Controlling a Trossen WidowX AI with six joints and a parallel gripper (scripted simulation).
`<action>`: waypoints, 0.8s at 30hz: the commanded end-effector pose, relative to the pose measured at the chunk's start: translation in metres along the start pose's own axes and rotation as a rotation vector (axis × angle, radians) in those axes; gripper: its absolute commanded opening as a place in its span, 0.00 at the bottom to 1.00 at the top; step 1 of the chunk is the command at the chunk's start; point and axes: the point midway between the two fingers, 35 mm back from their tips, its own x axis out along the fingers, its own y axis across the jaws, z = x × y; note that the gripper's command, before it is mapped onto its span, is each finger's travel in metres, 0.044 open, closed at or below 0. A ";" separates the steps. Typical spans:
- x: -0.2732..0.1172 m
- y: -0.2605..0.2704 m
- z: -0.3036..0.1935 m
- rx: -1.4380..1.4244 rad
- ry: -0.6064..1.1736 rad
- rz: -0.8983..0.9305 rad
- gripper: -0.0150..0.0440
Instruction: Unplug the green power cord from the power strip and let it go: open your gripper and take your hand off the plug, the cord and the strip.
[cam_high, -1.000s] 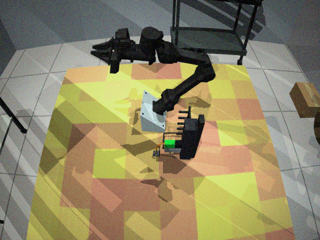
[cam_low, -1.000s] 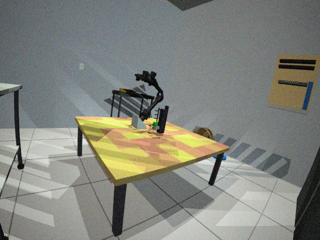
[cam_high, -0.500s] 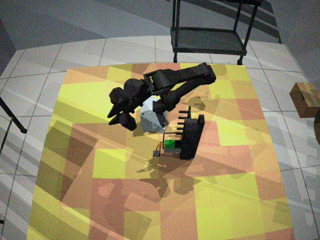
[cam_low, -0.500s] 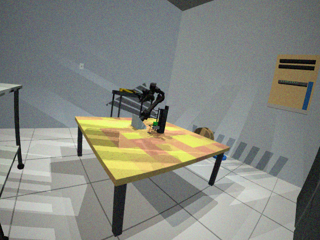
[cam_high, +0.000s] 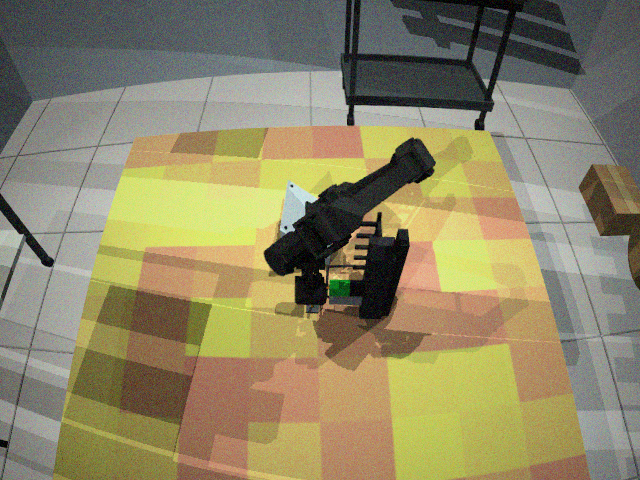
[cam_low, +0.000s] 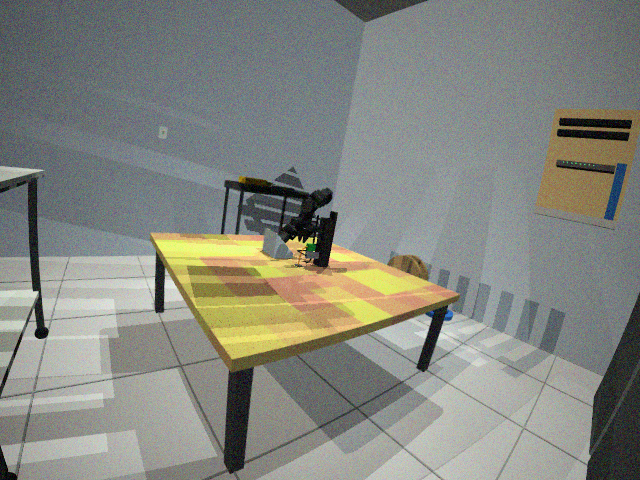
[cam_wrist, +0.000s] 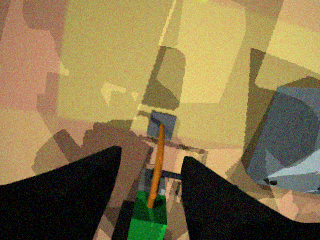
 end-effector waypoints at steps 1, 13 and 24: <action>0.009 -0.006 -0.020 0.058 0.089 -0.037 0.53; 0.009 -0.005 -0.022 0.058 0.088 -0.037 0.53; 0.007 -0.004 -0.039 0.059 0.089 -0.037 0.53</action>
